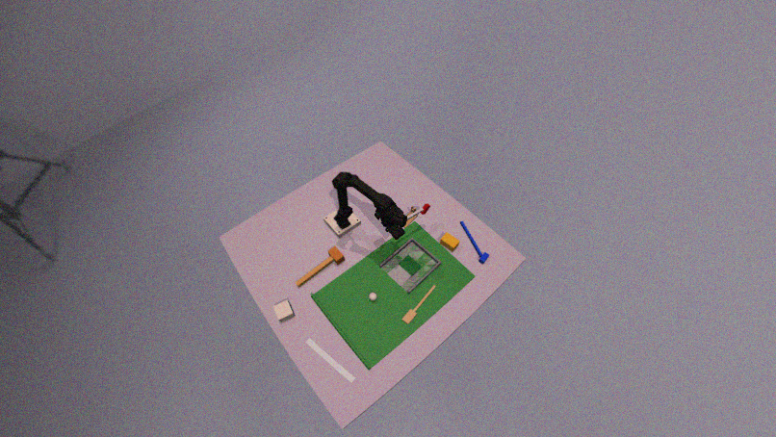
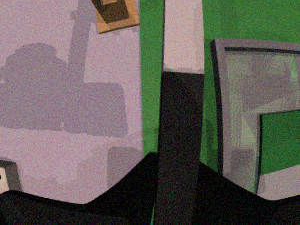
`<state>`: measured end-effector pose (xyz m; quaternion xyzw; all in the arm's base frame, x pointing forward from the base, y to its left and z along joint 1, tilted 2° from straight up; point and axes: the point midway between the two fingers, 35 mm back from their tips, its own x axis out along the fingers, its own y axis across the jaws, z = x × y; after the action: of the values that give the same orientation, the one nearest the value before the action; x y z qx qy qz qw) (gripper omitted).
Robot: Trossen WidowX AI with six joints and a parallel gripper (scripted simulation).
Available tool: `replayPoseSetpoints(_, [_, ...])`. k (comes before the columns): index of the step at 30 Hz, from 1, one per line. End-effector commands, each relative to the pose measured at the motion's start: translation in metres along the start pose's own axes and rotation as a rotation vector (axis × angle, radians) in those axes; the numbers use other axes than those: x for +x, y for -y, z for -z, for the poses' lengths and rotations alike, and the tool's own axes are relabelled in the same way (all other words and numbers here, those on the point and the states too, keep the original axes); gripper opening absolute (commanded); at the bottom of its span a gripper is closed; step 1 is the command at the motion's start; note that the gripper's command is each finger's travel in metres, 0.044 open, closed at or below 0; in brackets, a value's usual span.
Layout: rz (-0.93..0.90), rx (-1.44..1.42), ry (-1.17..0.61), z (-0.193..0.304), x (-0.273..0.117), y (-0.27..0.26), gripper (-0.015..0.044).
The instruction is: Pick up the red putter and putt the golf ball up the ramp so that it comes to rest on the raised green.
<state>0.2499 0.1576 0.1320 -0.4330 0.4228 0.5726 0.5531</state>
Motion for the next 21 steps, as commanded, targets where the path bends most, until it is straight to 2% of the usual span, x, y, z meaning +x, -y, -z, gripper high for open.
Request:
replayPoseSetpoints(1, [0.031,0.109,-0.006,0.018,-0.009,0.015,0.0000])
replayPoseSetpoints(21, [0.120,0.477,-0.041,0.115,-0.039,0.053,0.0000])
